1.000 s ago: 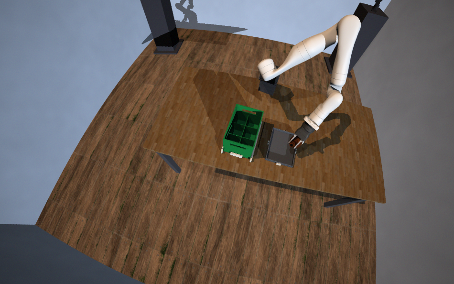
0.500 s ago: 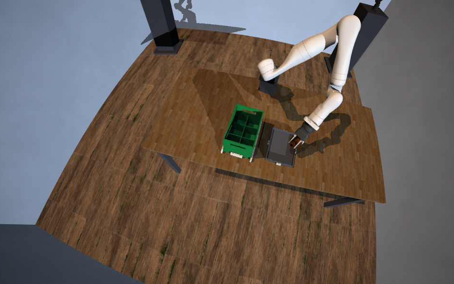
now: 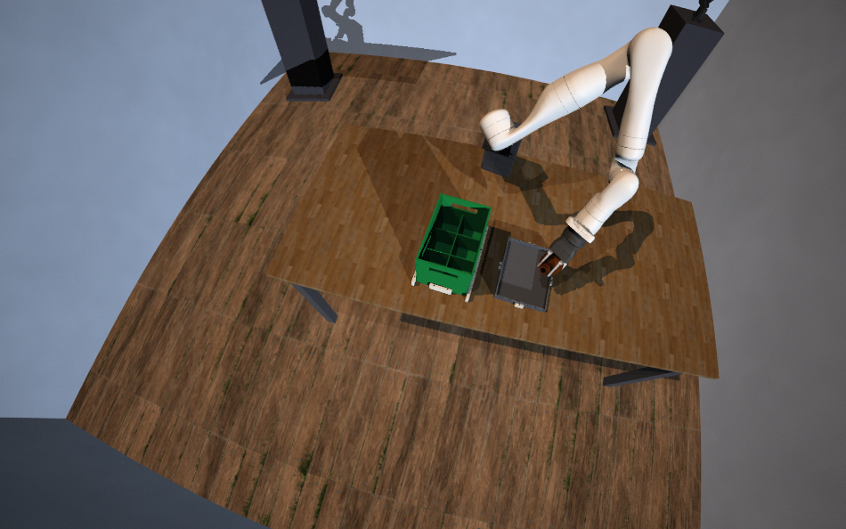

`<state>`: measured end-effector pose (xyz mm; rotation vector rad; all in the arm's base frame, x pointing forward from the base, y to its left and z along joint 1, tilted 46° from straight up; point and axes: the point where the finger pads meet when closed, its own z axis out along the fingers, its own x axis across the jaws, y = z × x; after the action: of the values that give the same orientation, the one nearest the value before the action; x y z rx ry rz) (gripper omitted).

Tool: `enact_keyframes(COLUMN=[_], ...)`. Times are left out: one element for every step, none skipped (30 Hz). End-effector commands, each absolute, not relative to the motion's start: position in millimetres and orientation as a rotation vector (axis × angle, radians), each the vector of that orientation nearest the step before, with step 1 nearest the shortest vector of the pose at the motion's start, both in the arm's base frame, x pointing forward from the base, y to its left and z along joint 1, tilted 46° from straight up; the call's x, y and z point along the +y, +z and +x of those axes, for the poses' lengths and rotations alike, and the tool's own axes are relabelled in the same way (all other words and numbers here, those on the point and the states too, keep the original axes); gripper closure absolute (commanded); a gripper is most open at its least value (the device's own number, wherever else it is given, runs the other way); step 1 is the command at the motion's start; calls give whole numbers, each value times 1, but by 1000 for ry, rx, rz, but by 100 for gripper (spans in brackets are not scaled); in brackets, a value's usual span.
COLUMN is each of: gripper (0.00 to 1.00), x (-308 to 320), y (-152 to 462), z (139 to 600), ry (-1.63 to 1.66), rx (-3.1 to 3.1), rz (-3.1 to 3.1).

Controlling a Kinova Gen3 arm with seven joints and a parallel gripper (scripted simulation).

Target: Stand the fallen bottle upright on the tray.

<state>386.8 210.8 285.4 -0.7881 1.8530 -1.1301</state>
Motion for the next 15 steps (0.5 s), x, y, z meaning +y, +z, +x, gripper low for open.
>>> enact_keyframes(gripper=[100, 100, 100, 100, 100, 100, 100, 100, 100, 100, 100, 100, 100, 100, 100], x=[211, 211, 211, 211, 211, 211, 211, 211, 211, 211, 211, 211, 211, 211, 211], y=[286, 286, 286, 286, 286, 286, 286, 286, 286, 286, 286, 286, 286, 286, 286], z=[387, 387, 387, 387, 387, 387, 387, 387, 387, 387, 387, 387, 387, 387, 387], ry=[-1129, -1129, -1130, -1130, -1130, -1131, -1132, -1133, -1135, -1138, -1141, -1144, -1147, -1151, -1156], rx=[1852, 1852, 1852, 1852, 1852, 1851, 1850, 1849, 1847, 1846, 1843, 1841, 1838, 1835, 1831], rz=[-788, -788, -788, -788, -788, -787, -786, -785, -784, -782, -780, -778, -776, -773, -770])
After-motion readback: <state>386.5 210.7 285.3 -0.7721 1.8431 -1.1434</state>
